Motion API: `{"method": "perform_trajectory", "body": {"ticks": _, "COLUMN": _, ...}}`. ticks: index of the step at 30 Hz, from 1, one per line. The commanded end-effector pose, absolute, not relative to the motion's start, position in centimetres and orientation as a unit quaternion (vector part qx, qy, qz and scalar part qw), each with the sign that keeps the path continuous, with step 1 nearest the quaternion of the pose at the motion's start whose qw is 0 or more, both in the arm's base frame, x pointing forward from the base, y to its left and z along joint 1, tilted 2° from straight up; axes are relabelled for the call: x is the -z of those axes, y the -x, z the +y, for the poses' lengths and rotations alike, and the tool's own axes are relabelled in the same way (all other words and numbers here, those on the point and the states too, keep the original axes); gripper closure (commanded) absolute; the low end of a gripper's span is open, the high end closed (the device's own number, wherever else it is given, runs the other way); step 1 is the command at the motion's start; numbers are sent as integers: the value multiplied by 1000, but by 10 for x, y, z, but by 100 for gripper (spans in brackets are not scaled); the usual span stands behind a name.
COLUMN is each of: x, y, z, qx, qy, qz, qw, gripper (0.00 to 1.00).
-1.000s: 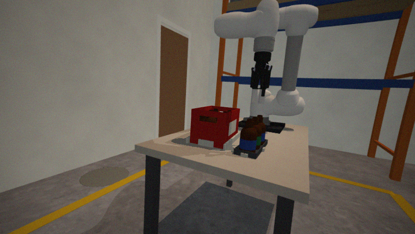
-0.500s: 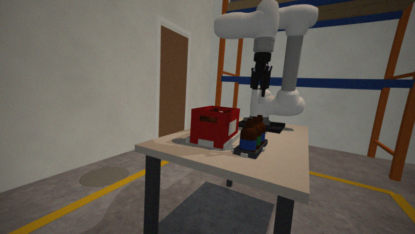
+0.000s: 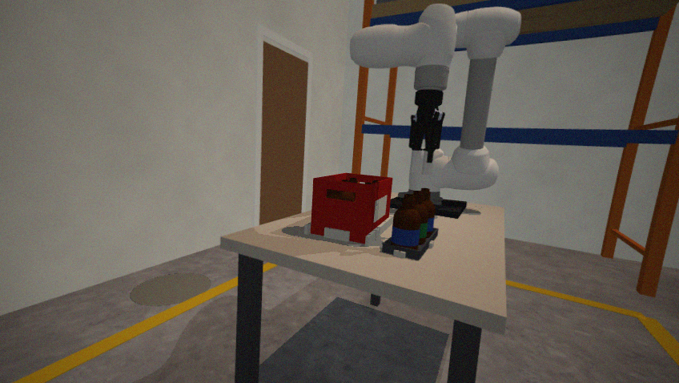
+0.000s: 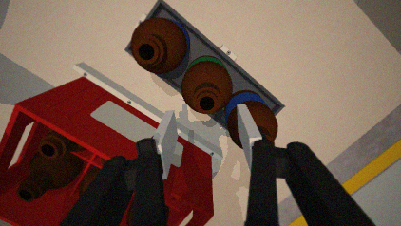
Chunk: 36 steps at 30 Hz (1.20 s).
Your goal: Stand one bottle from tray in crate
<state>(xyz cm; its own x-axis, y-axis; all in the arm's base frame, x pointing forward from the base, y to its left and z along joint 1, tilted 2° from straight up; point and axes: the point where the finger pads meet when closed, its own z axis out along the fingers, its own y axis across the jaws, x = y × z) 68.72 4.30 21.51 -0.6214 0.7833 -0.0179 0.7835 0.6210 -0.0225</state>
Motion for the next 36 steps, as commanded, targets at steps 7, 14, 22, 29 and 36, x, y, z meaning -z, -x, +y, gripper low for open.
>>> {"method": "perform_trajectory", "body": {"ticks": 7, "x": -204, "y": -687, "z": 43, "qx": 14, "qy": -435, "qz": 900, "qw": 3, "gripper": 62}}
{"method": "perform_trajectory", "body": {"ticks": 14, "x": -196, "y": -688, "z": 42, "qx": 14, "qy": -435, "qz": 900, "qw": 3, "gripper": 62}}
{"method": "perform_trajectory", "body": {"ticks": 22, "x": -187, "y": -688, "z": 42, "qx": 14, "qy": -435, "qz": 900, "qw": 3, "gripper": 62}}
{"method": "perform_trajectory", "body": {"ticks": 29, "x": -184, "y": -688, "z": 42, "qx": 14, "qy": -435, "qz": 900, "qw": 3, "gripper": 62}}
{"method": "perform_trajectory", "body": {"ticks": 36, "x": -182, "y": -688, "z": 42, "qx": 14, "qy": -435, "qz": 900, "qw": 3, "gripper": 62}}
